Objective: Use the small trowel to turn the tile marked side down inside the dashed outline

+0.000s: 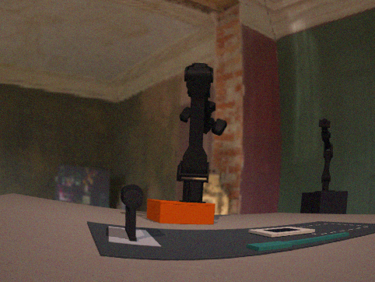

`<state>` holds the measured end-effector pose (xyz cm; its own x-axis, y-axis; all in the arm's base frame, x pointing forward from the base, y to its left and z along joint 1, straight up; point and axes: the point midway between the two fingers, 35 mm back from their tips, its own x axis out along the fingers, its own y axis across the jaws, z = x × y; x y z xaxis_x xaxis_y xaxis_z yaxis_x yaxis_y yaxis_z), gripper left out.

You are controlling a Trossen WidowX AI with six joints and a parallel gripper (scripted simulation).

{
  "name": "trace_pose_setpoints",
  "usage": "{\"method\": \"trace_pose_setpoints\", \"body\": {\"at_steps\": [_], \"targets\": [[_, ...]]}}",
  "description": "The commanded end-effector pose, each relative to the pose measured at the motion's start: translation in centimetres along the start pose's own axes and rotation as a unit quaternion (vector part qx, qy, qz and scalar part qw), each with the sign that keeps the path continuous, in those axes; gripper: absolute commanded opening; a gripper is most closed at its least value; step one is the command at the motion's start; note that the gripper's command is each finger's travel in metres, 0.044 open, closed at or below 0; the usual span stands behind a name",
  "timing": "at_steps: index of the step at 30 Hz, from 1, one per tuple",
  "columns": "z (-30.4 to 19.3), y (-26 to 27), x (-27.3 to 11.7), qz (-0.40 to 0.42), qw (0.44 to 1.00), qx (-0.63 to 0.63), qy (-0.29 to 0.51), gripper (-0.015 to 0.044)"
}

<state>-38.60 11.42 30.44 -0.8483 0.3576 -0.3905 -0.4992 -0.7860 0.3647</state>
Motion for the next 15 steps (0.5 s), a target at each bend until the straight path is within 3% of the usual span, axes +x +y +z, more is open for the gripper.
{"method": "trace_pose_setpoints", "body": {"at_steps": [1, 11, 15], "targets": [[0.00, 0.00, 0.00, 0.000, 1.000, 0.000, 0.000, 0.0000], [0.00, 0.00, 0.00, 0.000, 1.000, 0.000, 0.000, 0.0000], [0.00, 0.00, 0.00, 0.000, 1.000, 0.000, 0.000, 0.0100]]}}
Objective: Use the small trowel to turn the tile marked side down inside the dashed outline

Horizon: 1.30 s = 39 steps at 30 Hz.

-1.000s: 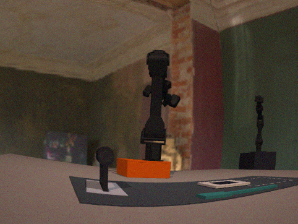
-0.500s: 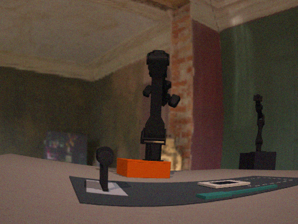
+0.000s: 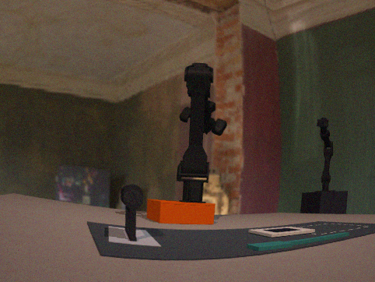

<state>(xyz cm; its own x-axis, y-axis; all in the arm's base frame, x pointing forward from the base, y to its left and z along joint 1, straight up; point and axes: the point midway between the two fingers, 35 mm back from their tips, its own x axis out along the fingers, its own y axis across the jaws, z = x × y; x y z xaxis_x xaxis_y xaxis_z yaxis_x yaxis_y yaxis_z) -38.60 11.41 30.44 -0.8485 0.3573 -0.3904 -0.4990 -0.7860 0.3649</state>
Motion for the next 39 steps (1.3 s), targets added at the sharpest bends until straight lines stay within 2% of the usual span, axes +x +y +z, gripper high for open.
{"method": "trace_pose_setpoints", "body": {"at_steps": [1, 7, 11, 22, 25, 32, 39], "targets": [[0.0, 0.0, 0.0, 0.000, 1.000, 0.000, 0.000, 0.0126], [1.5, -3.9, 0.6, -0.046, 0.999, 0.008, -0.006, 0.0270], [3.4, -9.4, 0.8, -0.108, 0.994, 0.022, -0.013, 0.0270], [5.9, -23.2, -1.9, -0.263, 0.963, 0.059, -0.017, 0.0270], [6.1, -25.9, -3.8, -0.298, 0.951, 0.082, -0.035, 0.0270], [6.3, -32.7, -7.0, -0.370, 0.923, 0.106, -0.020, 0.0270], [5.0, -41.2, -13.9, -0.458, 0.874, 0.160, 0.000, 0.0270]]}}
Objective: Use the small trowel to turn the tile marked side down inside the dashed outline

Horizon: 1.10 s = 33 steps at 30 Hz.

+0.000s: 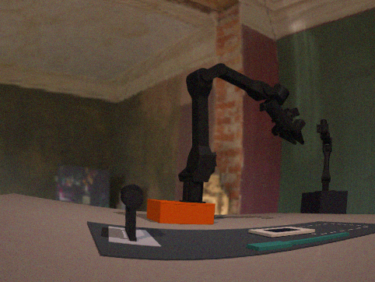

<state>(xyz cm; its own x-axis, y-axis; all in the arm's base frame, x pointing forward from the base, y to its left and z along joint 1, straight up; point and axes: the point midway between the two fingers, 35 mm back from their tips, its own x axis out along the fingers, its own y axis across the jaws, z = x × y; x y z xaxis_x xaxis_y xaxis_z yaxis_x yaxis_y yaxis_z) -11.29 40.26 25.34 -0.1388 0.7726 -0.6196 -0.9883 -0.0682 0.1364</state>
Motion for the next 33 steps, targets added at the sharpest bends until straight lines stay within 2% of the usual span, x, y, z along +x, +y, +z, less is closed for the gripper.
{"method": "trace_pose_setpoints", "body": {"at_steps": [1, 10, 17, 25, 33], "targets": [[0.8, -5.8, 0.6, -0.052, 0.998, 0.026, 0.014, 0.0270], [1.2, -17.5, -0.2, -0.152, 0.983, 0.100, 0.030, 0.0270], [-0.8, -28.5, -2.5, -0.240, 0.956, 0.152, 0.070, 0.0270], [-6.1, -40.5, -8.2, -0.324, 0.910, 0.225, 0.128, 0.0270], [-14.5, -49.6, -16.4, -0.377, 0.851, 0.314, 0.188, 0.0270]]}}
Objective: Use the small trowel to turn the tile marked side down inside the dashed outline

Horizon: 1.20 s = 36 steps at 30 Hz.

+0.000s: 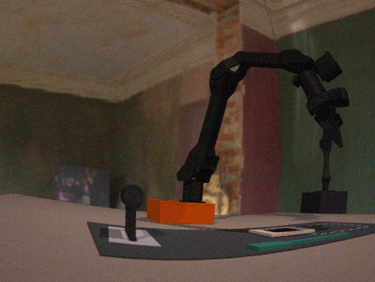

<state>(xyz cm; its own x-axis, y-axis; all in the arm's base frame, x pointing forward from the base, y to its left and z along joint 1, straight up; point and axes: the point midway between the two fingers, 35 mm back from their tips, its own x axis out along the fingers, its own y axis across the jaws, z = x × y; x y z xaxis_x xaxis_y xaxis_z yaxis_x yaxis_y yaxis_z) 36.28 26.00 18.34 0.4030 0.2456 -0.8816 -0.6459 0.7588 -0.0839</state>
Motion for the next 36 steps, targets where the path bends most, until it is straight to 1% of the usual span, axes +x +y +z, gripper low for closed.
{"method": "trace_pose_setpoints", "body": {"at_steps": [1, 4, 9, 13, 19, 28, 36], "targets": [[-1.7, -6.7, 1.1, -0.027, 0.998, 0.037, 0.038, 0.0270], [-4.0, -12.0, 1.7, -0.046, 0.994, 0.066, 0.071, 0.0270], [-7.7, -18.7, 2.0, -0.062, 0.985, 0.115, 0.113, 0.0270], [-12.7, -24.5, 1.5, -0.074, 0.971, 0.163, 0.156, 0.0270], [-19.7, -30.9, 0.3, -0.071, 0.949, 0.234, 0.198, 0.0270], [-27.9, -36.2, -1.6, -0.054, 0.921, 0.315, 0.225, 0.0270], [-29.0, -36.7, -1.3, -0.053, 0.916, 0.326, 0.227, 0.0270]]}}
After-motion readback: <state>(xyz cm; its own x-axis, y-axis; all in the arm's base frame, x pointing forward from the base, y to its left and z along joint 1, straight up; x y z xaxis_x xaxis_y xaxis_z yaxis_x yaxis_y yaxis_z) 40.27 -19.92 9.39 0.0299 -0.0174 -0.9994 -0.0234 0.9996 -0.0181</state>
